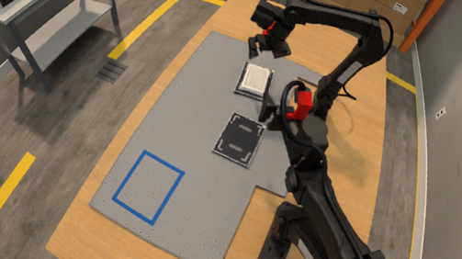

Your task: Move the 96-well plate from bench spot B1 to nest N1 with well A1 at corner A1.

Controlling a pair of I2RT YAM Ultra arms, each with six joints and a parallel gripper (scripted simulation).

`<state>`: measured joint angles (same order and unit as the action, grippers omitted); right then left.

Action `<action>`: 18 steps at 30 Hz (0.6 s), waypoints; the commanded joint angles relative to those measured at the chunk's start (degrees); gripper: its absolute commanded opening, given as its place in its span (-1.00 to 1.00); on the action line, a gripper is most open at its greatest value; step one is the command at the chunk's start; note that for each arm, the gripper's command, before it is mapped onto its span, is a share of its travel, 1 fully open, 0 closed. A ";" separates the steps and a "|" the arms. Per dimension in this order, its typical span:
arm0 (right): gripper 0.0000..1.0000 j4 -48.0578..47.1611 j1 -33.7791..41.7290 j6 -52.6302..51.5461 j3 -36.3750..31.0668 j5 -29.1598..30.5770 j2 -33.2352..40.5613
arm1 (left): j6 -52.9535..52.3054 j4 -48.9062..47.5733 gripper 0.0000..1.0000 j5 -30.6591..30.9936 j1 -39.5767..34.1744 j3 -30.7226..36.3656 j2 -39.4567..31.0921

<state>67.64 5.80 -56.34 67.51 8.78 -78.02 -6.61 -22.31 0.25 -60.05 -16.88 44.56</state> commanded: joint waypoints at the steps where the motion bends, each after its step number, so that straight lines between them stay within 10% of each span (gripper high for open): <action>1: 1.00 -4.43 1.66 10.90 -3.57 2.44 4.81 | -0.05 -1.21 1.00 0.16 -0.32 -0.34 0.13; 18: 1.00 -15.82 -0.44 44.71 -16.73 -2.61 21.53 | -0.05 -1.21 1.00 0.16 -0.32 -0.34 0.13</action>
<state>54.78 6.55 -19.77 52.62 7.81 -59.64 -6.61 -22.31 0.25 -60.05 -16.88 44.56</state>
